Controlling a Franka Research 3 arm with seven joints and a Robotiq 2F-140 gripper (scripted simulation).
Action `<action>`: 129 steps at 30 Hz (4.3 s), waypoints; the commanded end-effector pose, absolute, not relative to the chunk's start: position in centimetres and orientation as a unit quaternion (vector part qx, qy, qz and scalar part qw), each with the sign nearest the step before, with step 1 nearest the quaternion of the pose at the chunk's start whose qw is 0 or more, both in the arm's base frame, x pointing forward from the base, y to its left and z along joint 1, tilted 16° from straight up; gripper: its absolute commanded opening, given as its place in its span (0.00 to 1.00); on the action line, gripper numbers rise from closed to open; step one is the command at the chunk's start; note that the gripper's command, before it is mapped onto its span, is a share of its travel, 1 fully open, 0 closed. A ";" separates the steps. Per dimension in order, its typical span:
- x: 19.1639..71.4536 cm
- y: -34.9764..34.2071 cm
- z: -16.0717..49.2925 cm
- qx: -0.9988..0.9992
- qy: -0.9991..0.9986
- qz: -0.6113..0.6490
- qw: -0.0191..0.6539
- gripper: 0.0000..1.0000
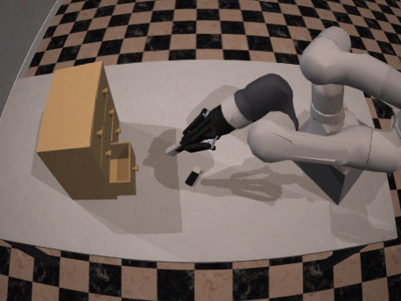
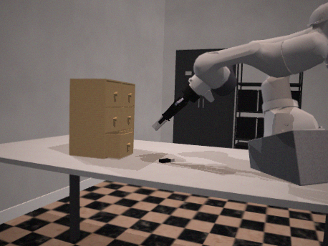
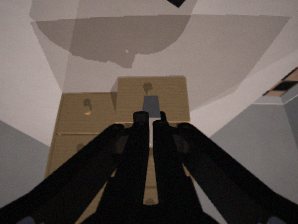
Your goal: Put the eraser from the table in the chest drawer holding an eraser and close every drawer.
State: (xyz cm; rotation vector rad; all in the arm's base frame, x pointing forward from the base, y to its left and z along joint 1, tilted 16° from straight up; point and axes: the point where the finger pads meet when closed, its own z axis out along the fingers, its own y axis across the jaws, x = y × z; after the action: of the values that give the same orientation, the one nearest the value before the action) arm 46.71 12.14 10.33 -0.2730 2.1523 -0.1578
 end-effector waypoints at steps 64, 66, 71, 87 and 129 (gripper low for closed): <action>54.4 11.7 3.9 -0.114 0.876 -0.065 0.463 0.00; 54.4 11.7 3.9 -0.114 0.876 -0.065 0.463 0.00; 54.4 11.7 3.9 -0.114 0.876 -0.065 0.463 0.00; 54.4 11.7 3.9 -0.114 0.876 -0.065 0.463 0.00; 54.3 11.7 3.7 -0.114 0.876 -0.065 0.463 0.00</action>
State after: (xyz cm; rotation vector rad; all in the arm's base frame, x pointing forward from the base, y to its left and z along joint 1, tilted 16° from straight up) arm 54.32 11.74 3.77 -0.2753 2.1560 -0.1548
